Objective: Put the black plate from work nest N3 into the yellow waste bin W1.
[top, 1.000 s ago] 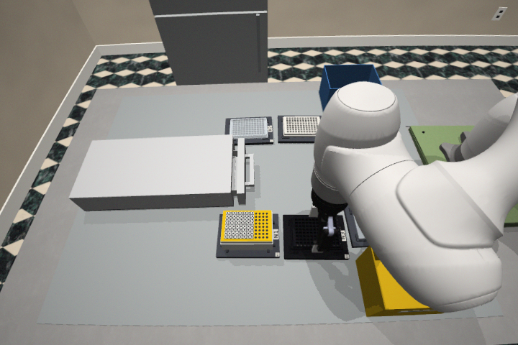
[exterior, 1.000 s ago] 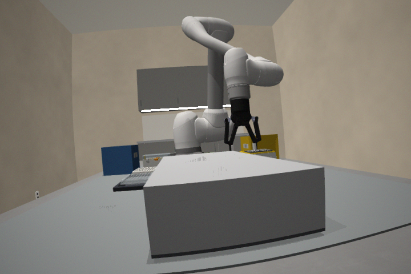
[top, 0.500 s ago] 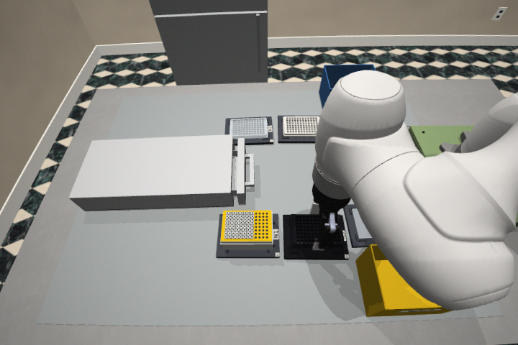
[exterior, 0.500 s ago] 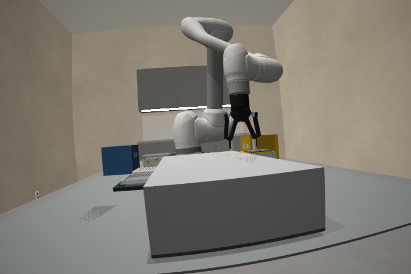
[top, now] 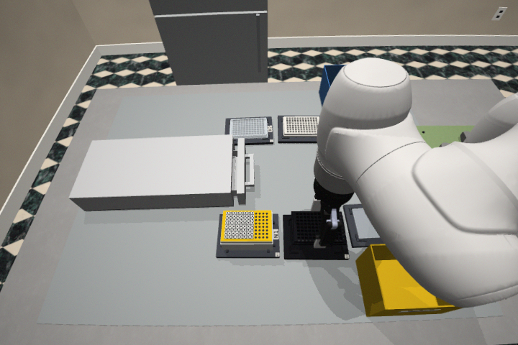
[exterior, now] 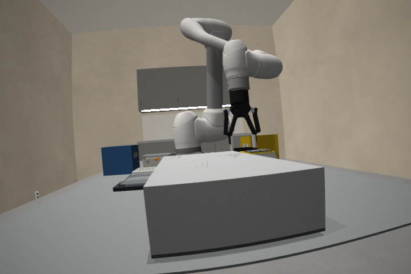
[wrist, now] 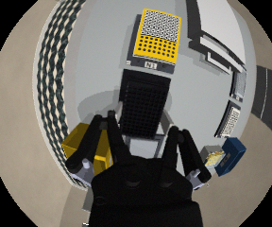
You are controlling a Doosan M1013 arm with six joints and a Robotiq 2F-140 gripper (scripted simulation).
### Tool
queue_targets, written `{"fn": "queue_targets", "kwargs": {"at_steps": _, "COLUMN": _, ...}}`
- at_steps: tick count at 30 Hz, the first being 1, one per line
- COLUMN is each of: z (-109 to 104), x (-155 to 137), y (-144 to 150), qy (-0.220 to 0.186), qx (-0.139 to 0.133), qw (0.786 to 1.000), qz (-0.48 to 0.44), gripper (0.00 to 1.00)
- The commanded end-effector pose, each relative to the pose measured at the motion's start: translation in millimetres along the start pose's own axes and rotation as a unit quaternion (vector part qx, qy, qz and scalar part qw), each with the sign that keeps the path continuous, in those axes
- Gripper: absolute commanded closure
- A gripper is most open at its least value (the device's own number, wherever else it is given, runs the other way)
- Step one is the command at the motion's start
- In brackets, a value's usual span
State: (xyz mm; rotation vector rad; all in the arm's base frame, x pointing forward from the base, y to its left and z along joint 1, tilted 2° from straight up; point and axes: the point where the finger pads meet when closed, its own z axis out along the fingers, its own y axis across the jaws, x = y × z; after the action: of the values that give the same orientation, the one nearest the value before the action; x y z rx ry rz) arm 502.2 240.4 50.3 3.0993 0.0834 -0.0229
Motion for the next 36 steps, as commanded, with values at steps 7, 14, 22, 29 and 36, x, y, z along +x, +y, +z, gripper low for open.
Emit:
{"fn": "queue_targets", "kwargs": {"at_steps": 7, "z": -10.8, "x": 0.0, "y": 0.0, "qy": 0.0, "qx": 0.0, "qw": 1.0, "qz": 0.0, "gripper": 0.9}}
{"fn": "queue_targets", "kwargs": {"at_steps": 14, "z": -18.8, "x": 0.0, "y": 0.0, "qy": 0.0, "qx": 0.0, "qw": 1.0, "qz": 0.0, "gripper": 0.9}}
{"fn": "queue_targets", "kwargs": {"at_steps": 22, "z": -29.5, "x": 0.0, "y": 0.0, "qy": 0.0, "qx": 0.0, "qw": 1.0, "qz": 0.0, "gripper": 0.9}}
{"fn": "queue_targets", "kwargs": {"at_steps": 29, "z": -36.1, "x": 0.0, "y": 0.0, "qy": 0.0, "qx": 0.0, "qw": 1.0, "qz": 0.0, "gripper": 0.9}}
{"fn": "queue_targets", "kwargs": {"at_steps": 36, "z": -45.5, "x": 0.0, "y": 0.0, "qy": 0.0, "qx": 0.0, "qw": 1.0, "qz": 0.0, "gripper": 0.9}}
